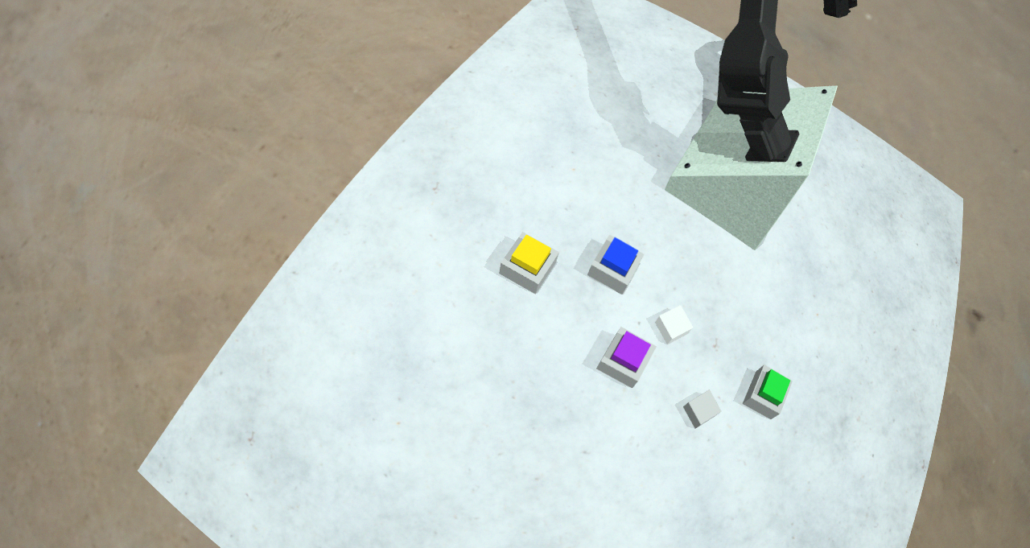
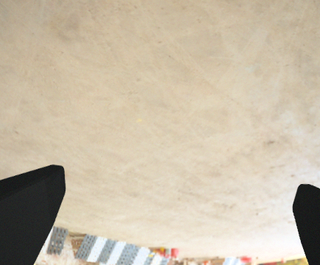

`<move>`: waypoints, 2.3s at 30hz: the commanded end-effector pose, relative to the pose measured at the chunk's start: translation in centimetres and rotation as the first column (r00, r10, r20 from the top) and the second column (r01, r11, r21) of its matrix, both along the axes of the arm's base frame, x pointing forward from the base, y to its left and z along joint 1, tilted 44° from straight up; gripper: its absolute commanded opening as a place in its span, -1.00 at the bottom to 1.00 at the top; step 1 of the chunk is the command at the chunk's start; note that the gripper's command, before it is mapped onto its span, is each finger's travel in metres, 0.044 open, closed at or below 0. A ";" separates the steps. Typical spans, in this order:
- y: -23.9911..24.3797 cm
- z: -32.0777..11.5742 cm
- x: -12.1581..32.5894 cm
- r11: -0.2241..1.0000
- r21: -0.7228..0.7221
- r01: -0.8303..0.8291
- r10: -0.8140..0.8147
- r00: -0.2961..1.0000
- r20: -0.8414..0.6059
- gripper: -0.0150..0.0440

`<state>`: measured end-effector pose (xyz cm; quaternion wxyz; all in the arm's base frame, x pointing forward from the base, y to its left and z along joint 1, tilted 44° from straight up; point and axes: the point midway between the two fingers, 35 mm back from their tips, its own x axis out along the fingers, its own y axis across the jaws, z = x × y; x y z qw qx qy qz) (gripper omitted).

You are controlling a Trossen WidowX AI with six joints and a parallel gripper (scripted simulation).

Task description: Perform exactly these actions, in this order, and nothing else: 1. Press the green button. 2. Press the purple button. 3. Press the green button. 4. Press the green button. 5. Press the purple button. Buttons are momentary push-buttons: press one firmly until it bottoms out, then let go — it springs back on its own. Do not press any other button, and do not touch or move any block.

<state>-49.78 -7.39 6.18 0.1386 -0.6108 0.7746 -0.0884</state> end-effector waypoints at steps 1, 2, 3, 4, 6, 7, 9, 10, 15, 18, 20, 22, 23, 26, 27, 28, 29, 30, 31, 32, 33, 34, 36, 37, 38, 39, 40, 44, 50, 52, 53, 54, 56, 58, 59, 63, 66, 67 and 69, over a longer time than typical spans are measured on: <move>0.0 0.0 0.0 1.000 0.008 0.003 -0.003 1.000 -0.006 0.86; 0.1 0.0 0.1 0.999 0.032 0.014 -0.013 1.000 -0.022 0.86; 0.8 -0.1 0.1 0.997 0.072 0.042 -0.039 0.998 -0.045 0.86; 3.4 -1.0 -0.1 0.988 0.114 0.105 -0.100 0.994 -0.049 0.86; 7.9 -2.3 -0.1 0.960 0.187 0.206 -0.199 0.978 -0.054 0.86; 8.8 -2.6 0.0 0.953 0.202 0.225 -0.219 0.974 -0.056 0.86; 11.5 -3.5 0.3 0.928 0.247 0.279 -0.273 0.960 -0.059 0.86; 13.0 -4.0 0.6 0.911 0.273 0.308 -0.303 0.951 -0.060 0.86; 20.8 -6.4 3.0 0.808 0.407 0.426 -0.439 0.896 -0.065 0.86; 24.9 -7.7 5.1 0.742 0.480 0.469 -0.504 0.862 -0.064 0.86; 27.5 -8.6 6.7 0.696 0.526 0.488 -0.541 0.839 -0.061 0.86; 30.0 -9.4 8.6 0.651 0.572 0.499 -0.576 0.815 -0.056 0.86; 31.1 -9.8 9.6 0.628 0.594 0.502 -0.593 0.804 -0.053 0.86; 34.4 -11.0 12.8 0.563 0.658 0.501 -0.638 0.769 -0.040 0.86; 35.4 -11.4 14.0 0.542 0.678 0.496 -0.651 0.758 -0.034 0.86; 36.4 -11.7 15.3 0.522 0.697 0.491 -0.664 0.747 -0.028 0.86; 37.3 -12.1 16.5 0.503 0.716 0.483 -0.677 0.736 -0.021 0.86; 38.2 -12.4 17.8 0.485 0.734 0.475 -0.689 0.725 -0.013 0.86; 39.0 -12.8 19.1 0.468 0.752 0.464 -0.700 0.714 -0.005 0.86; 39.7 -13.1 20.5 0.452 0.768 0.453 -0.711 0.703 0.004 0.86; 40.4 -13.4 21.9 0.437 0.784 0.440 -0.722 0.692 0.014 0.86; 41.1 -13.7 23.3 0.424 0.799 0.426 -0.731 0.681 0.025 0.86; 42.2 -14.3 26.2 0.401 0.827 0.394 -0.750 0.660 0.049 0.86; 42.6 -14.6 27.7 0.391 0.839 0.377 -0.758 0.649 0.062 0.86; 43.1 -14.8 29.3 0.383 0.851 0.359 -0.766 0.639 0.075 0.86; 43.4 -15.1 30.8 0.377 0.861 0.341 -0.773 0.628 0.090 0.86; 43.7 -15.3 32.3 0.372 0.871 0.321 -0.780 0.617 0.105 0.86; 44.2 -16.1 38.6 0.368 0.898 0.240 -0.800 0.574 0.175 0.86; 43.0 -16.8 48.0 0.410 0.904 0.120 -0.809 0.506 0.299 0.86; 42.1 -16.9 51.0 0.435 0.897 0.083 -0.804 0.484 0.345 0.86; 41.6 -16.9 52.5 0.450 0.891 0.066 -0.800 0.473 0.369 0.86; 41.0 -16.9 54.0 0.466 0.884 0.050 -0.795 0.462 0.393 0.86; 39.6 -16.9 56.8 0.501 0.865 0.020 -0.781 0.441 0.442 0.86; 38.0 -16.8 59.5 0.539 0.842 -0.005 -0.762 0.422 0.491 0.86; 37.1 -16.7 60.8 0.560 0.828 -0.016 -0.751 0.413 0.515 0.86; 33.1 -16.2 65.7 0.647 0.761 -0.046 -0.692 0.384 0.611 0.86; 29.6 -15.6 68.8 0.714 0.698 -0.054 -0.634 0.373 0.677 0.86; 28.3 -15.4 69.7 0.736 0.675 -0.054 -0.612 0.372 0.698 0.86; 25.7 -14.9 71.4 0.779 0.625 -0.050 -0.566 0.374 0.735 0.86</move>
